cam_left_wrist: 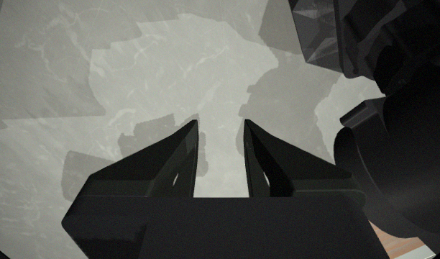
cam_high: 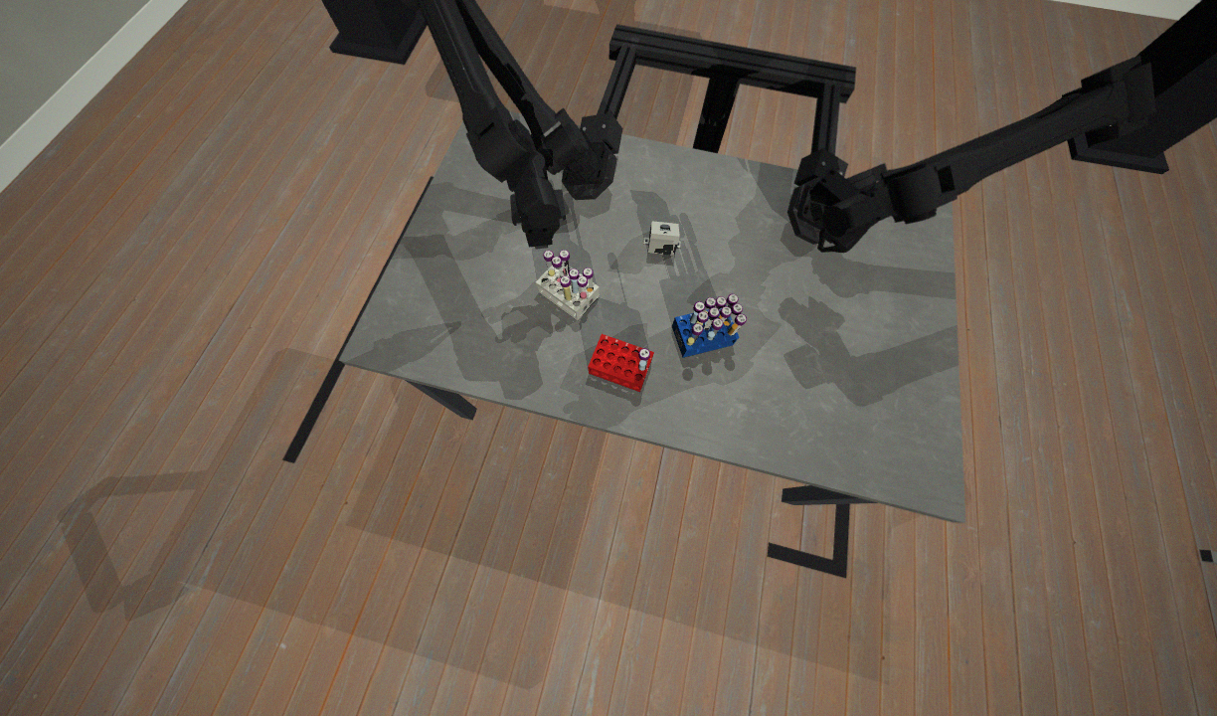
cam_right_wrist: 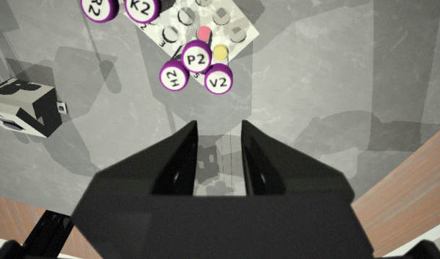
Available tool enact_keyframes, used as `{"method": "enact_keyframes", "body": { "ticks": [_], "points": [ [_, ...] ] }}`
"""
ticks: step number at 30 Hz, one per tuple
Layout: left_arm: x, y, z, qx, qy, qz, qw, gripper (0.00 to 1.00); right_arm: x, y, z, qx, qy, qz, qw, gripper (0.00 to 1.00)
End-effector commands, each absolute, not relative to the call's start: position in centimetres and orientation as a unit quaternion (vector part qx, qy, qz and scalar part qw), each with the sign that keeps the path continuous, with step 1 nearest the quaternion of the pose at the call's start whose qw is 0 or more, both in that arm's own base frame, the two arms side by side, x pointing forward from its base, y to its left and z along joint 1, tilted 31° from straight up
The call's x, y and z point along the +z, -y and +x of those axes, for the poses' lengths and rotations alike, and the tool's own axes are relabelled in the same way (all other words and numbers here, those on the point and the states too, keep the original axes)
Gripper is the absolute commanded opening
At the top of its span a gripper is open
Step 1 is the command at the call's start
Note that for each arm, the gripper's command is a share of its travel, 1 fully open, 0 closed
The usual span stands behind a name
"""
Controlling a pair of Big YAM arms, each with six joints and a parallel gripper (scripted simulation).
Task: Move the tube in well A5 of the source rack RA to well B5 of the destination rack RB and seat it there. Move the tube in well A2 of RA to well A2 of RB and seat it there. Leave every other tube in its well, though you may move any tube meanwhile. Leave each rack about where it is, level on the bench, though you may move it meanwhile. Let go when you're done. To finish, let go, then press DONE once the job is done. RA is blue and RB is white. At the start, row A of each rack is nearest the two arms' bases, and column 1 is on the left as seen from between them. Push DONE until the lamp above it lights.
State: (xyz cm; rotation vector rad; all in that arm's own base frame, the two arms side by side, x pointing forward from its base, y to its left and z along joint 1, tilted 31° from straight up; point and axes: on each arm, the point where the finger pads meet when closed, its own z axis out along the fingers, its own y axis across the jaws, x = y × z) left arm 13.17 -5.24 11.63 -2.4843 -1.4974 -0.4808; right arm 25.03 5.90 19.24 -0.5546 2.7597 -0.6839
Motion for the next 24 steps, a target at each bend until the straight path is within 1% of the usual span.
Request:
{"method": "enact_keyframes", "body": {
  "ticks": [1, 7, 15, 24],
  "points": [
    [12.5, 5.9, 13.7, -0.165, 0.509, -0.840, 0.088, 0.30, 22.3, -7.2, 26.0, -0.225, -0.947, -0.175, 0.147, 0.30],
    [12.5, 5.9, 13.7, -0.165, 0.509, -0.840, 0.088, 0.30, 22.1, -8.0, 26.2, -0.229, -0.944, -0.192, 0.140, 0.30],
    [12.5, 5.9, 13.7, -0.165, 0.509, -0.840, 0.088, 0.30, 20.5, -13.4, 28.6, -0.240, -0.908, -0.324, 0.115, 0.30],
    [12.5, 5.9, 13.7, -0.165, 0.509, -0.840, 0.088, 0.30, 19.0, -17.8, 30.4, -0.237, -0.910, -0.318, 0.116, 0.30]
  ]
}}
